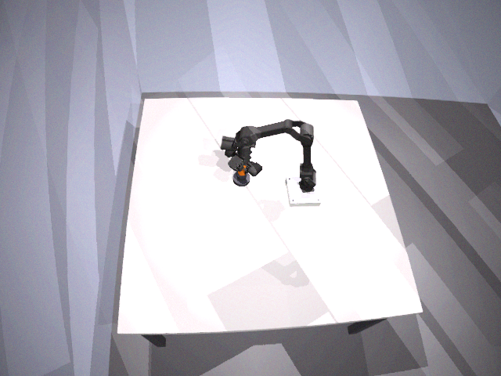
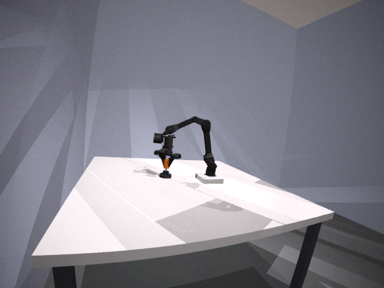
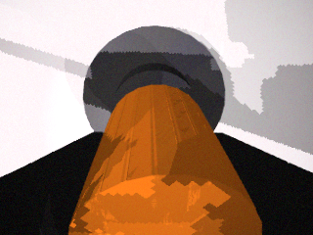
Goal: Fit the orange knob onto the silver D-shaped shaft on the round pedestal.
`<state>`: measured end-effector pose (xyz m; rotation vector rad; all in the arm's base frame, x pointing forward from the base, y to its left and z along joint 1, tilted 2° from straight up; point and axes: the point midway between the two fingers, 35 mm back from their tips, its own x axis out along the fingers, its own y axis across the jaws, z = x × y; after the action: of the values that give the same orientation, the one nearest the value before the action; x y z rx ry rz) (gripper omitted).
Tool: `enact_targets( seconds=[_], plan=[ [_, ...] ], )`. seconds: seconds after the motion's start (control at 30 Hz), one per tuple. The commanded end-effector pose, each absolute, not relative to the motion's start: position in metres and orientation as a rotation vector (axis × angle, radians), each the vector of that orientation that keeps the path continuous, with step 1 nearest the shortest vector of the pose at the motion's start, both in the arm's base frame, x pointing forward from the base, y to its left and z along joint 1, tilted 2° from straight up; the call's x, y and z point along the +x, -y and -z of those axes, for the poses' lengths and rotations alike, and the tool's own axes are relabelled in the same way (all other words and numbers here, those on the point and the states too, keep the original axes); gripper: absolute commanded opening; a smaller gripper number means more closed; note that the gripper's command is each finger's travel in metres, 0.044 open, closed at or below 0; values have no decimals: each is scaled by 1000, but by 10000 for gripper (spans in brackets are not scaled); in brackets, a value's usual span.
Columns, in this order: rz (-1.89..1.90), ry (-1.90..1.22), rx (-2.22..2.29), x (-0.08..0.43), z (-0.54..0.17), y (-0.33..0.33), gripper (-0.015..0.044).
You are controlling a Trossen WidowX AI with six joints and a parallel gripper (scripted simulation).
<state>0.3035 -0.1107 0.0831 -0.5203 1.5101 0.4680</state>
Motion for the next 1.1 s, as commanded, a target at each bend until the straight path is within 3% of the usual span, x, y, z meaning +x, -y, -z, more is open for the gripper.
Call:
enact_targets(
  seconds=[0.0,0.77,1.07],
  plan=[
    [-491,-1506,-549,300,-81,110,0],
    [-490,-1505,-549,303,-84,111,0],
    [-653,-1463,-712,306,-86,112,0]
  ],
)
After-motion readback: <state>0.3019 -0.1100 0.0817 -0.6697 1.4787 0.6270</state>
